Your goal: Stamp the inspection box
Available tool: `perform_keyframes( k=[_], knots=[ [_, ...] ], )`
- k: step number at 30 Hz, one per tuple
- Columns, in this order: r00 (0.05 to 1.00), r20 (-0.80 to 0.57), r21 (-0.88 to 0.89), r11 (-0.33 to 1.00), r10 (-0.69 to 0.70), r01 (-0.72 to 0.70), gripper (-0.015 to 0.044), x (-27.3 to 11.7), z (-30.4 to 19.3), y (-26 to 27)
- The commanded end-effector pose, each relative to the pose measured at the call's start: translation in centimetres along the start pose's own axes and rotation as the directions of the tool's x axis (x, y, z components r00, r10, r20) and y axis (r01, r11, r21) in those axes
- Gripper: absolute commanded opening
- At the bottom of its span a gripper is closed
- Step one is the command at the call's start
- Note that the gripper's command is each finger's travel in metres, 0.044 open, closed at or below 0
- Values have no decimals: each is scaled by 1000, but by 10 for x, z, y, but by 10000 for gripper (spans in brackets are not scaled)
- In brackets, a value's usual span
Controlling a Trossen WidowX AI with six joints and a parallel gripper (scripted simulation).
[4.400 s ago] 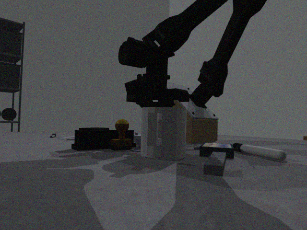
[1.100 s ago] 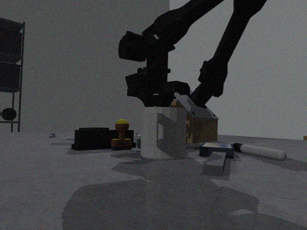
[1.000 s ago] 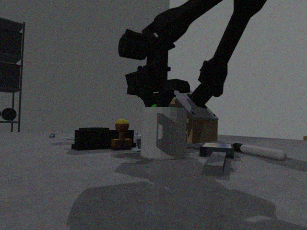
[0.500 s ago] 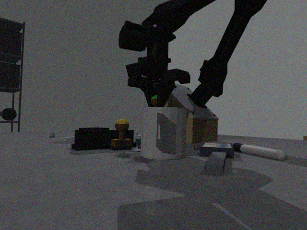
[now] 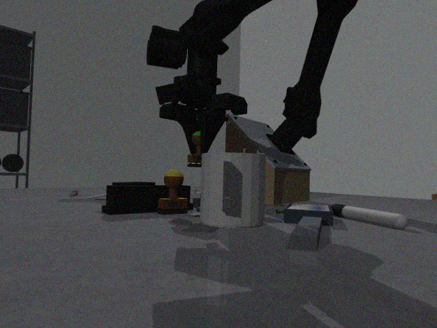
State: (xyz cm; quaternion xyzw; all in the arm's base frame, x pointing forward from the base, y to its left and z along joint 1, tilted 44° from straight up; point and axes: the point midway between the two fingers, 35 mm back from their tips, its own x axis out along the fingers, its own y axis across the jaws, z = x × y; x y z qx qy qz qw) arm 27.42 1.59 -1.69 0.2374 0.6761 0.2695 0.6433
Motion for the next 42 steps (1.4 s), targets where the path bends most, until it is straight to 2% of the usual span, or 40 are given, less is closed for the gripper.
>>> perform_keyframes(
  k=[1,14,42],
  knots=[
    [1000,0,-22,1000,-5,5,0,-1,13,-18],
    [1000,3,-72,997,-5,5,0,3,39,-68],
    [1000,5,-72,997,-6,6,0,18,41,-69]
  ],
)
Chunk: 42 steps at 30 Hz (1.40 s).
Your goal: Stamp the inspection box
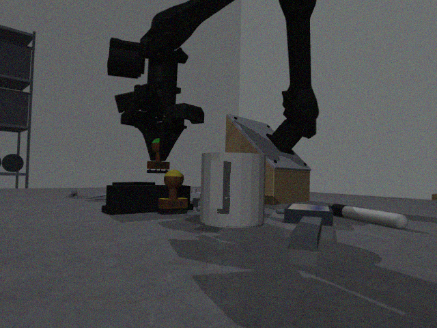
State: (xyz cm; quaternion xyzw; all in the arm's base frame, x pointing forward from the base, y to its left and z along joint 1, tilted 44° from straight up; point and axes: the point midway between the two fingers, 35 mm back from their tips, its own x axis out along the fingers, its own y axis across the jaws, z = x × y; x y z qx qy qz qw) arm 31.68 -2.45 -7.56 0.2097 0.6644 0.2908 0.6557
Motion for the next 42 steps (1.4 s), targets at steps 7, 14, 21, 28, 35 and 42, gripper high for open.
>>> perform_keyframes(
  k=[7,14,21,28,35,42],
  knots=[
    [1000,-1,5,1000,5,-5,0,9,-1,1],
    [1000,-1,5,1000,5,-5,0,14,-1,1],
    [1000,0,5,1000,5,-5,0,18,0,1],
    [1000,1,5,1000,5,-5,0,23,0,1],
    [1000,1,5,1000,5,-5,0,28,-1,2],
    [1000,2,5,1000,5,-5,0,32,-1,2]
  ],
)
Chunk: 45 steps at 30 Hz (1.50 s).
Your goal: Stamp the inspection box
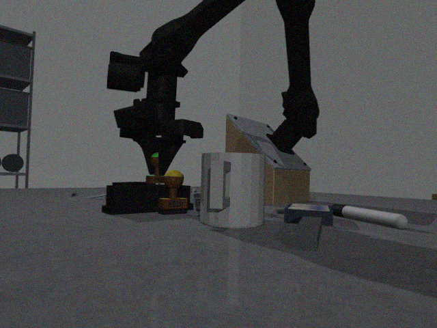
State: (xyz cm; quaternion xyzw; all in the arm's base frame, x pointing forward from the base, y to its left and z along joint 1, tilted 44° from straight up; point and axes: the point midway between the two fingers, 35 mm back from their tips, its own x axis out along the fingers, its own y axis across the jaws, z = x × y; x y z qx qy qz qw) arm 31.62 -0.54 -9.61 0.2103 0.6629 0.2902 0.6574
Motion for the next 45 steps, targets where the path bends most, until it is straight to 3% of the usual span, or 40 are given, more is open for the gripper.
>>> perform_keyframes(
  k=[1,45],
  knots=[
    [1000,-3,5,1000,5,-5,0,5,-2,1],
    [1000,1,5,1000,8,-8,0,28,-3,3]
  ],
)
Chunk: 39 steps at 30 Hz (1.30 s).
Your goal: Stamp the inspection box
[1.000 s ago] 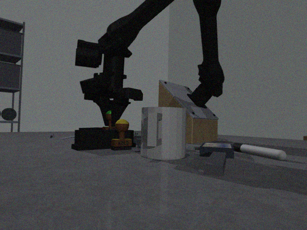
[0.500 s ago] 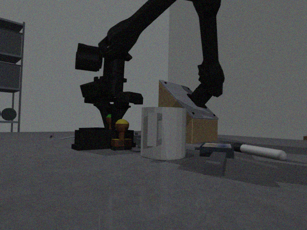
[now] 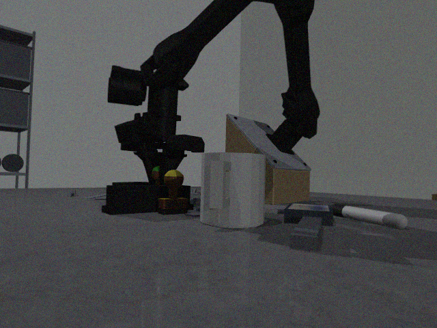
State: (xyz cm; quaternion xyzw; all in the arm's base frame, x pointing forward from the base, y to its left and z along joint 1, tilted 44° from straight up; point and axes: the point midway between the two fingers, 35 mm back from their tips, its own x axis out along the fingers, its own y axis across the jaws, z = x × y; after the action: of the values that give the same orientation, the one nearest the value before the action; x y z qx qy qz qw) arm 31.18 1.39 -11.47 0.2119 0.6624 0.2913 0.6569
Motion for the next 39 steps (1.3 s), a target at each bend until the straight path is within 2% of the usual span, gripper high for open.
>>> perform_keyframes(
  k=[1,39],
  knots=[
    [1000,0,4,1000,4,-4,0,1,-1,1],
    [1000,0,4,1000,4,-4,0,6,-1,1]
  ],
)
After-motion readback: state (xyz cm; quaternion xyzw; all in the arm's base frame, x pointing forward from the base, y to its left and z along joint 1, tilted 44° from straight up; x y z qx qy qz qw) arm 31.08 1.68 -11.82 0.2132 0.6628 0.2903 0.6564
